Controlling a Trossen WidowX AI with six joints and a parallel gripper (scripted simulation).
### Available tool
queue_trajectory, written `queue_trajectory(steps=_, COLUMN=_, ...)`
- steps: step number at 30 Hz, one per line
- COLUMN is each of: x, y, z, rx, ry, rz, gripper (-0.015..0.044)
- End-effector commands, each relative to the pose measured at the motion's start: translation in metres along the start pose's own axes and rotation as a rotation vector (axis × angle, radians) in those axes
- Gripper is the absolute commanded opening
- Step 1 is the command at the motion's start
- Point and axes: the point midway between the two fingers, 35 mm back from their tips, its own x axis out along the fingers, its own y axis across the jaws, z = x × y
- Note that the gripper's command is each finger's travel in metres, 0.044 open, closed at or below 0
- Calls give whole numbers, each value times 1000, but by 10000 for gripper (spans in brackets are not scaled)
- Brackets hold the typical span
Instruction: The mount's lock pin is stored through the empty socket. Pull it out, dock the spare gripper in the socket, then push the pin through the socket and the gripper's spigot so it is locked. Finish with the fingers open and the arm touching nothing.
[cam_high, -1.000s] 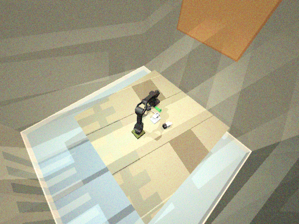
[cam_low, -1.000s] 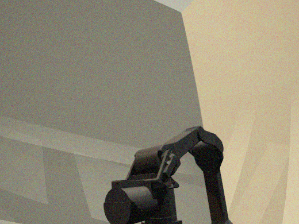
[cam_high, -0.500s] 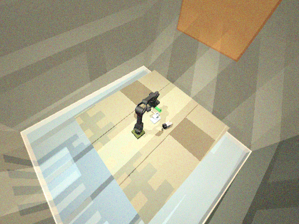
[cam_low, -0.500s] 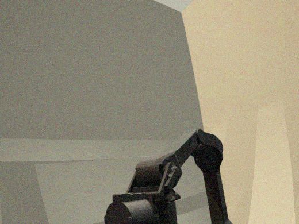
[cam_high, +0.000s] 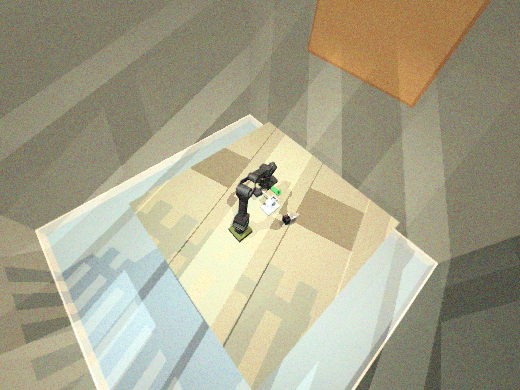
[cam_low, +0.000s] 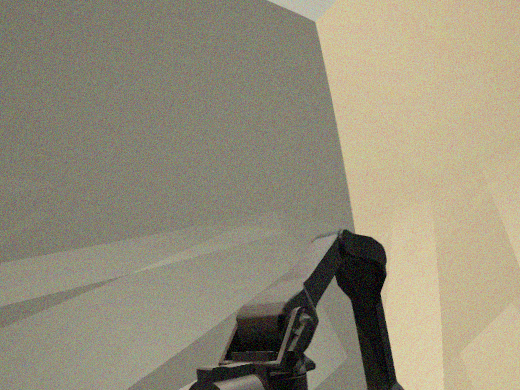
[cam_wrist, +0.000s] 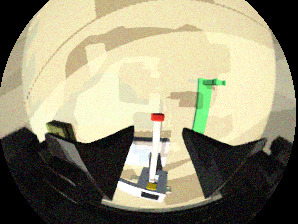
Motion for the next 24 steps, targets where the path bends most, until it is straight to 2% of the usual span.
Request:
queue_trajectory(steps=1, x=10, y=3, z=-2, rx=1, ry=6, rz=7, gripper=300)
queue_trajectory(steps=17, x=18, y=4, z=-3, rx=1, ry=6, rz=7, gripper=300)
queue_trajectory(steps=24, x=18, y=4, z=-3, rx=1, ry=6, rz=7, gripper=116)
